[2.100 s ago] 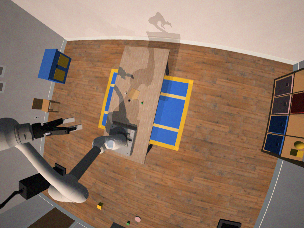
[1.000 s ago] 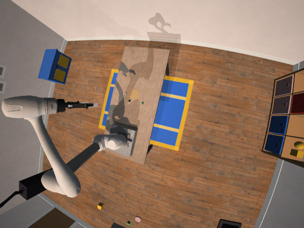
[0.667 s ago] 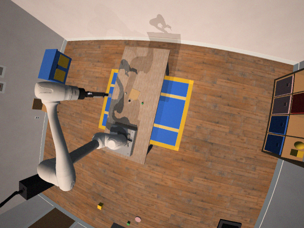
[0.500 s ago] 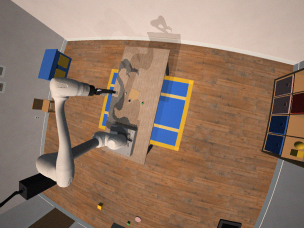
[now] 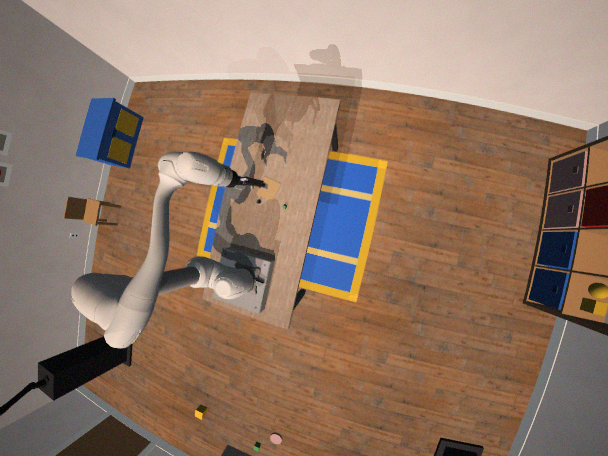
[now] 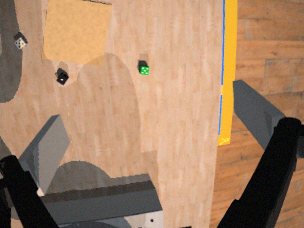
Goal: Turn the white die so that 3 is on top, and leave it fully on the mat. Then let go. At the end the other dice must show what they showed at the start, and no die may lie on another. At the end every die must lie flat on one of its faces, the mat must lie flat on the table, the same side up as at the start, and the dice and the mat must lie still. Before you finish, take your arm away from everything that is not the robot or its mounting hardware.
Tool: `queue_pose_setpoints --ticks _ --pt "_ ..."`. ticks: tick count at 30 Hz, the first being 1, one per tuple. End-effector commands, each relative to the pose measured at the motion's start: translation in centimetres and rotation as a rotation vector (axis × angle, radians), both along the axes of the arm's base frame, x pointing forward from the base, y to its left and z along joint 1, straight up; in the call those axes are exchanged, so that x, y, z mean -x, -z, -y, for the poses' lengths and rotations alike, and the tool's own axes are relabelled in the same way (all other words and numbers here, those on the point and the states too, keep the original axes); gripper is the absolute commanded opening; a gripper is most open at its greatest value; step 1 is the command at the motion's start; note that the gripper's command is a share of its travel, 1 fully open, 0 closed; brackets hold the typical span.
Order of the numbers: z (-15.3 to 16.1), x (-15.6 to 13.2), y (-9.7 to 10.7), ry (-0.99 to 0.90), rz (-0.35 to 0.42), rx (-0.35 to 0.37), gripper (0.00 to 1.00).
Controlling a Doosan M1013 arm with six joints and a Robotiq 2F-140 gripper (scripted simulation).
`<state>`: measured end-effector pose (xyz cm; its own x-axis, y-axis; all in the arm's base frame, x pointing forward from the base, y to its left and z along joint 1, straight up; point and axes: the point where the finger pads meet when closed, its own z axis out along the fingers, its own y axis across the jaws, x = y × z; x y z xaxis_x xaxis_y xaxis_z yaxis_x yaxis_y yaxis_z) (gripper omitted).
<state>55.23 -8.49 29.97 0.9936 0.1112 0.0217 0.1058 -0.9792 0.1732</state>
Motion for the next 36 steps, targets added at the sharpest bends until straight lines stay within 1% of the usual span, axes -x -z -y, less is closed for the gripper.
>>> queue_pose_setpoints --ticks 1,2,3,5,6,7,9,10,11,12,13,14,15,16,17,32,36 --pt "1.3 -0.8 5.2 0.01 -0.007 -0.032 1.0" --pt "2.0 -0.4 8.2 0.038 -0.017 -0.072 1.0" --pt "2.4 -0.5 9.6 0.038 -0.017 -0.072 1.0" --pt "2.4 -0.5 9.6 0.038 -0.017 -0.072 1.0" --pt "3.4 0.1 13.7 0.067 -0.023 -0.106 1.0" --pt "3.7 0.1 14.7 0.067 -0.023 -0.106 1.0" --pt "3.7 0.1 14.7 0.067 -0.023 -0.106 1.0" --pt "4.6 0.8 18.1 0.094 -0.027 -0.132 1.0" --pt "4.6 0.8 18.1 0.094 -0.027 -0.132 1.0" --pt "5.2 1.5 20.6 0.116 -0.029 -0.15 1.0" --pt "5.2 1.5 20.6 0.116 -0.029 -0.15 1.0" --pt "5.6 2.1 22.2 0.131 -0.03 -0.162 1.0" --pt "5.6 2.1 22.2 0.131 -0.03 -0.162 1.0" --pt "5.8 2.4 23.2 0.141 -0.031 -0.169 1.0" --pt "5.9 2.5 23.5 0.145 -0.031 -0.171 1.0" --pt "5.9 2.6 23.6 0.145 -0.031 -0.172 1.0" --pt "5.9 2.6 24.3 0.145 -0.031 -0.172 1.0"
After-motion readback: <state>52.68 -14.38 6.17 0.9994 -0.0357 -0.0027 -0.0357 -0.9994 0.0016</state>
